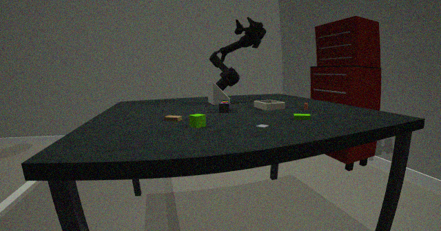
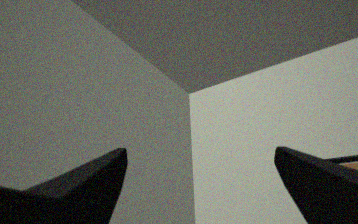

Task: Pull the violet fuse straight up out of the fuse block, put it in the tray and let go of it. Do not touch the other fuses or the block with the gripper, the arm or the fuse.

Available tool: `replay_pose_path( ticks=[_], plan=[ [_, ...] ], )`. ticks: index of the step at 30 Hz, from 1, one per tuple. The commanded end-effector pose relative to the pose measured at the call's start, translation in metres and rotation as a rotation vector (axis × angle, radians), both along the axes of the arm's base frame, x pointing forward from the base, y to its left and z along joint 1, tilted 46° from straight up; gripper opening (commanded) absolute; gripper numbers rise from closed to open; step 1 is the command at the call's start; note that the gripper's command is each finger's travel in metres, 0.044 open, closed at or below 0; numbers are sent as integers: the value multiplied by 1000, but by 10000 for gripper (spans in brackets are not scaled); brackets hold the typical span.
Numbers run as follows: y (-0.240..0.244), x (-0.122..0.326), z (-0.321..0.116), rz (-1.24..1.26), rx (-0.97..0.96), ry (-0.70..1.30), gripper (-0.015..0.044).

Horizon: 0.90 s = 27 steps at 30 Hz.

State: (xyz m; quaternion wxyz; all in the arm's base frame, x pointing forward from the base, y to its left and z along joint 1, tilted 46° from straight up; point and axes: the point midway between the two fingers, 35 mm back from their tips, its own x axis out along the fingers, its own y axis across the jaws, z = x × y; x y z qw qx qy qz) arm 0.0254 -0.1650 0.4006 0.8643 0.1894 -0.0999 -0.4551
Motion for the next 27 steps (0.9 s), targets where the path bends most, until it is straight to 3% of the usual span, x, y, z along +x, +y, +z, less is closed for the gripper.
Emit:
replay_pose_path(
  ticks=[1,10,12,20,27],
  plan=[
    [2,2,1,4,-11,12,374],
    [82,127,6,252,-499,655,138],
    [86,132,2,283,-475,627,85],
    [132,236,-74,661,-758,1203,74],
    [130,289,-183,1058,-787,1608,74]
  ],
)
